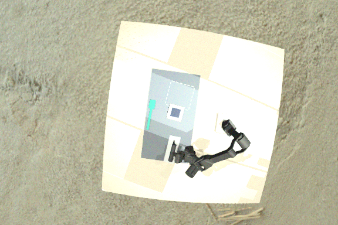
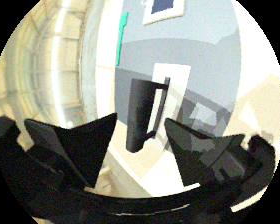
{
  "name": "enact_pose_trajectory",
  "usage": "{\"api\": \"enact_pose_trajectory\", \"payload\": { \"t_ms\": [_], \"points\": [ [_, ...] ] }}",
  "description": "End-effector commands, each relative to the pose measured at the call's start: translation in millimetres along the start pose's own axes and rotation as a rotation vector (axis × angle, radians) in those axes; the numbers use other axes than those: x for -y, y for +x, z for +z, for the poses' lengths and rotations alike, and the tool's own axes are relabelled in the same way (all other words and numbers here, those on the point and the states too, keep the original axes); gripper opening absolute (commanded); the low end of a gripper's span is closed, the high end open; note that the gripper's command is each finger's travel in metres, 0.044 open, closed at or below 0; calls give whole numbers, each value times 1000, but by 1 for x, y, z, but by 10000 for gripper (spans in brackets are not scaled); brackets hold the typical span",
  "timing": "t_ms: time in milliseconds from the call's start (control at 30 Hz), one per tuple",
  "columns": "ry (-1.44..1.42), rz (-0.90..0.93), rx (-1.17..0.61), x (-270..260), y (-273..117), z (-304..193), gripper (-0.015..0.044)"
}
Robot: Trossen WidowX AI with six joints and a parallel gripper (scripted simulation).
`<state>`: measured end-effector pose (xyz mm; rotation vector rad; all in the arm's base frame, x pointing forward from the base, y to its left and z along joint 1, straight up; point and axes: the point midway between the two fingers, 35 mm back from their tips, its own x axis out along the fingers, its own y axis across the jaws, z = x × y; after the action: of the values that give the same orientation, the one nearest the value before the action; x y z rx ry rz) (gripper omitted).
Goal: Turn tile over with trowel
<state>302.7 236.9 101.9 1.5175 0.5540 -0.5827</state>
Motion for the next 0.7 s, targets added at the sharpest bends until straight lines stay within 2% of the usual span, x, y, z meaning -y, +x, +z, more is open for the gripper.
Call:
{"api": "enact_pose_trajectory", "payload": {
  "t_ms": [0,667],
  "points": [
    [20,42,2,3,-2,5,300],
    [20,43,1,1,24,4,300]
  ]
}}
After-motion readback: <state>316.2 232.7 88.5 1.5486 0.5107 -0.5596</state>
